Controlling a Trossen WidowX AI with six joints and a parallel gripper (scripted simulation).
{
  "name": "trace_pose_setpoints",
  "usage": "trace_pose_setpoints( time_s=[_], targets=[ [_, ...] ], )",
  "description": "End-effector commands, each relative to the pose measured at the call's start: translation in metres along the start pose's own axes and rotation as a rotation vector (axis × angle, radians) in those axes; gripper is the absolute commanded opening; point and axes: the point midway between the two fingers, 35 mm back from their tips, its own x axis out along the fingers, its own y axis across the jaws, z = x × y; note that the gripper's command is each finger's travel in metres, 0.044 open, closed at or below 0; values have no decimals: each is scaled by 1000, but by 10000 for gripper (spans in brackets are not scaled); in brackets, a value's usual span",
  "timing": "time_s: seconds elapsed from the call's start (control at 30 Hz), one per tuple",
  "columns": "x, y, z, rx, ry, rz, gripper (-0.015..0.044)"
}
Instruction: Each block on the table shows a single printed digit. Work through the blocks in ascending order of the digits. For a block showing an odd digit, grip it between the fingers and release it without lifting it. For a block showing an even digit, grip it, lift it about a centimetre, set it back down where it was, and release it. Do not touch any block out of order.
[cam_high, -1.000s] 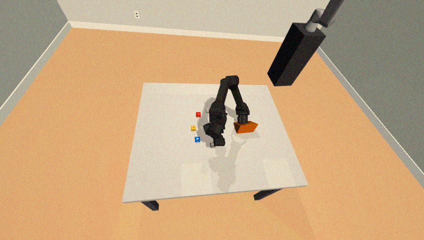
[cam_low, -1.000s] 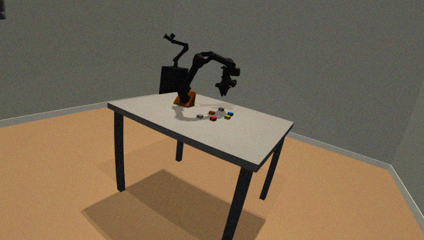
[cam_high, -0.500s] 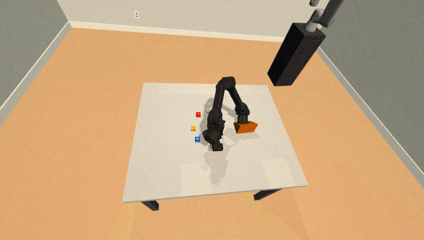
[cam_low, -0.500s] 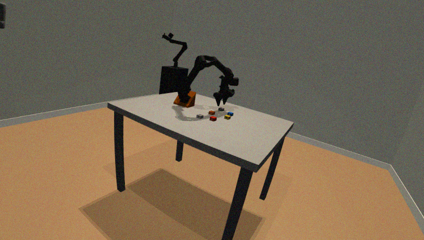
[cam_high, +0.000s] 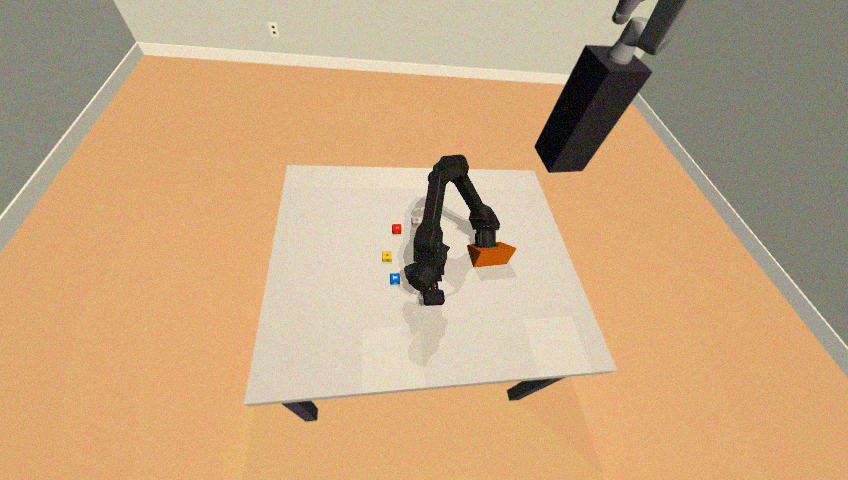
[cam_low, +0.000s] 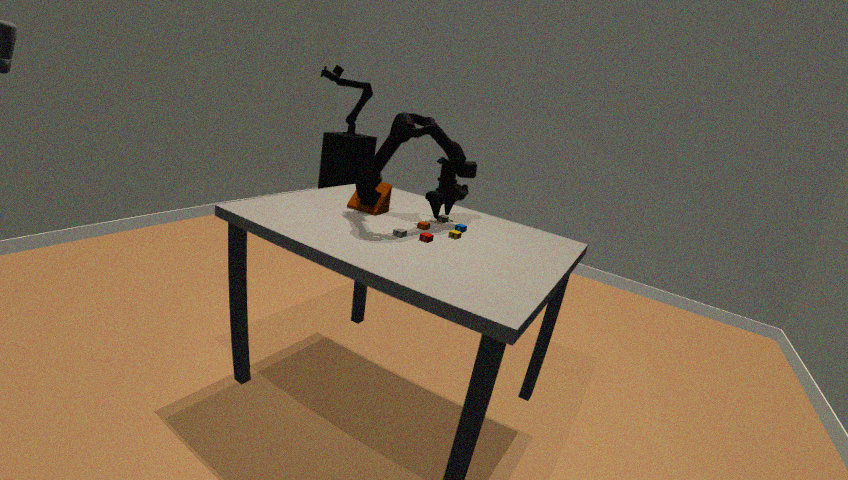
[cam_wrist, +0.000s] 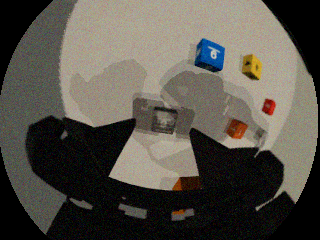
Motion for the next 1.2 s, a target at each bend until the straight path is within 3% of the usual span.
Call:
trace_pose_setpoints(
  time_s=[0.0, 0.03, 0.4, 1.17],
  targets=[
    [8, -1, -1, -8, 2, -10, 400],
    [8, -1, -1, -8, 2, -10, 400],
    [8, -1, -1, -8, 2, -10, 120],
    [7, 0, -1, -6, 0, -1, 120]
  ],
)
